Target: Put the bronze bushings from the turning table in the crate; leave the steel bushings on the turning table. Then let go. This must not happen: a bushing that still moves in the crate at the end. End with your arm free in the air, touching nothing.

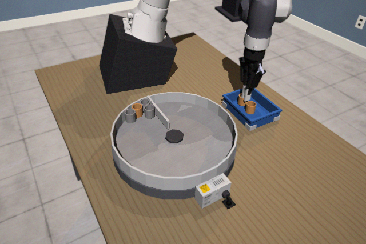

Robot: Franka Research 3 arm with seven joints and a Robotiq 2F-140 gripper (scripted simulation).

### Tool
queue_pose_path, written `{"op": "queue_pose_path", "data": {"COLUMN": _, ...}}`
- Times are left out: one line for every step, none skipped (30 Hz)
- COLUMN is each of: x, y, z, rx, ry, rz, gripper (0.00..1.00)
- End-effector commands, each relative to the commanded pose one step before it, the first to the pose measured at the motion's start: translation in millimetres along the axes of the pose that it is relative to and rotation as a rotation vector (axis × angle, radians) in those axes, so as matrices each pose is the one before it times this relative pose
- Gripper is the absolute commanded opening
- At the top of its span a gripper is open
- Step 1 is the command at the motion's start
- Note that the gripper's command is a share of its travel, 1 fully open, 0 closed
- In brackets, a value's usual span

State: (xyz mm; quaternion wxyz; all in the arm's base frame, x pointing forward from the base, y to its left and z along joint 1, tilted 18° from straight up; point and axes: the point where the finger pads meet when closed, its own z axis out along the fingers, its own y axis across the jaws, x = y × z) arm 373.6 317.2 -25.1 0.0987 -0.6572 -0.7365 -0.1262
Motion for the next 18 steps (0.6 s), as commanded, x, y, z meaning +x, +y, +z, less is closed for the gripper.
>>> {"op": "queue_pose_path", "data": {"x": 0.38, "y": 0.91, "z": 0.94, "rx": -0.00307, "ry": 0.00028, "rz": -0.00441, "gripper": 0.00}}
{"op": "queue_pose_path", "data": {"x": 0.05, "y": -0.03, "z": 0.36, "rx": 0.00000, "ry": 0.00000, "rz": 0.00000, "gripper": 0.00}}
{"op": "queue_pose_path", "data": {"x": 0.05, "y": -0.03, "z": 0.37, "rx": 0.00000, "ry": 0.00000, "rz": 0.00000, "gripper": 0.00}}
{"op": "queue_pose_path", "data": {"x": 0.05, "y": -0.02, "z": 0.37, "rx": 0.00000, "ry": 0.00000, "rz": 0.00000, "gripper": 0.00}}
{"op": "queue_pose_path", "data": {"x": 0.05, "y": -0.02, "z": 0.36, "rx": 0.00000, "ry": 0.00000, "rz": 0.00000, "gripper": 0.00}}
{"op": "queue_pose_path", "data": {"x": 0.05, "y": -0.02, "z": 0.35, "rx": 0.00000, "ry": 0.00000, "rz": 0.00000, "gripper": 0.00}}
{"op": "queue_pose_path", "data": {"x": 0.05, "y": -0.02, "z": 0.33, "rx": 0.00000, "ry": 0.00000, "rz": 0.00000, "gripper": 0.00}}
{"op": "queue_pose_path", "data": {"x": 0.04, "y": -0.02, "z": 0.31, "rx": 0.00000, "ry": 0.00000, "rz": 0.00000, "gripper": 0.00}}
{"op": "queue_pose_path", "data": {"x": 0.04, "y": -0.02, "z": 0.29, "rx": 0.00000, "ry": 0.00000, "rz": 0.00000, "gripper": 0.00}}
{"op": "queue_pose_path", "data": {"x": 0.04, "y": -0.02, "z": 0.26, "rx": 0.00000, "ry": 0.00000, "rz": 0.00000, "gripper": 0.00}}
{"op": "queue_pose_path", "data": {"x": 0.00, "y": 0.00, "z": 0.00, "rx": 0.00000, "ry": 0.00000, "rz": 0.00000, "gripper": 0.00}}
{"op": "queue_pose_path", "data": {"x": 0.00, "y": 0.00, "z": 0.00, "rx": 0.00000, "ry": 0.00000, "rz": 0.00000, "gripper": 0.00}}
{"op": "queue_pose_path", "data": {"x": 0.03, "y": -0.02, "z": 0.22, "rx": 0.00000, "ry": 0.00000, "rz": 0.00000, "gripper": 0.00}}
{"op": "queue_pose_path", "data": {"x": 0.03, "y": -0.01, "z": 0.19, "rx": 0.00000, "ry": 0.00000, "rz": 0.00000, "gripper": 0.00}}
{"op": "queue_pose_path", "data": {"x": 0.02, "y": -0.01, "z": 0.15, "rx": 0.00000, "ry": 0.00000, "rz": 0.00000, "gripper": 0.00}}
{"op": "queue_pose_path", "data": {"x": 0.02, "y": -0.01, "z": 0.12, "rx": 0.00000, "ry": 0.00000, "rz": 0.00000, "gripper": 0.00}}
{"op": "queue_pose_path", "data": {"x": 0.01, "y": -0.01, "z": 0.09, "rx": 0.00000, "ry": 0.00000, "rz": 0.00000, "gripper": 0.00}}
{"op": "queue_pose_path", "data": {"x": 0.01, "y": 0.00, "z": 0.06, "rx": 0.00000, "ry": 0.00000, "rz": 0.00000, "gripper": 0.00}}
